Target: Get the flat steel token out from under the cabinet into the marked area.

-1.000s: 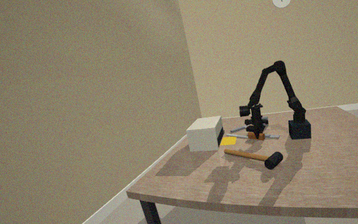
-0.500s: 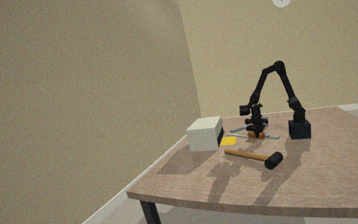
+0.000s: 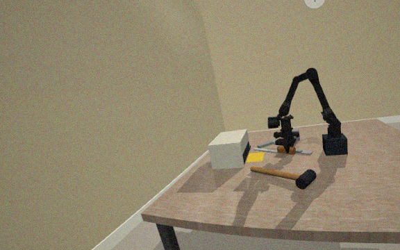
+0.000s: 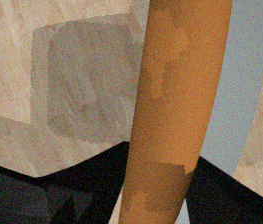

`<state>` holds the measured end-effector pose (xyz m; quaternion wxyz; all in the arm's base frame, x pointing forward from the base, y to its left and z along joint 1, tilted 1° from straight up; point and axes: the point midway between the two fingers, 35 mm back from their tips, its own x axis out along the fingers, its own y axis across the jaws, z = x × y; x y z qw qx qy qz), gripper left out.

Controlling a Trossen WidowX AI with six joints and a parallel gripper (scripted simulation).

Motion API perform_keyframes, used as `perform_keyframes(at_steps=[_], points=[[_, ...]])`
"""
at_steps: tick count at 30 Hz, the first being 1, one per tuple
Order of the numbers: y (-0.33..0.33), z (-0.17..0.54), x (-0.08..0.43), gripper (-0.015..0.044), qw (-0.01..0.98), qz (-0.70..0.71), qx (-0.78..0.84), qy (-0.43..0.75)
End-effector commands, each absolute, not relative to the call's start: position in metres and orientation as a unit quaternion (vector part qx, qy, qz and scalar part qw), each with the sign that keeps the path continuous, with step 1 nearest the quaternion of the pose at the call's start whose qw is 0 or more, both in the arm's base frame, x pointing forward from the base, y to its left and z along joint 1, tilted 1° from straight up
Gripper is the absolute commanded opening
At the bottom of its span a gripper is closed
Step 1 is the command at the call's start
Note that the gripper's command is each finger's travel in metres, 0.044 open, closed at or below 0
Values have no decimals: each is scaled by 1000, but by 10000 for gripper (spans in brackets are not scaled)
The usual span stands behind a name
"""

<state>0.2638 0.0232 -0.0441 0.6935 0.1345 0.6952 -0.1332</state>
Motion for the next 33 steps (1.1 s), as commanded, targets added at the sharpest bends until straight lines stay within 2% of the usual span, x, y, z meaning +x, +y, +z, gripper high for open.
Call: perform_keyframes(at_steps=[1,33], points=[[17,-44,266,0,694,-135,135,694],[-15,-44,267,0,694,-136,134,694]])
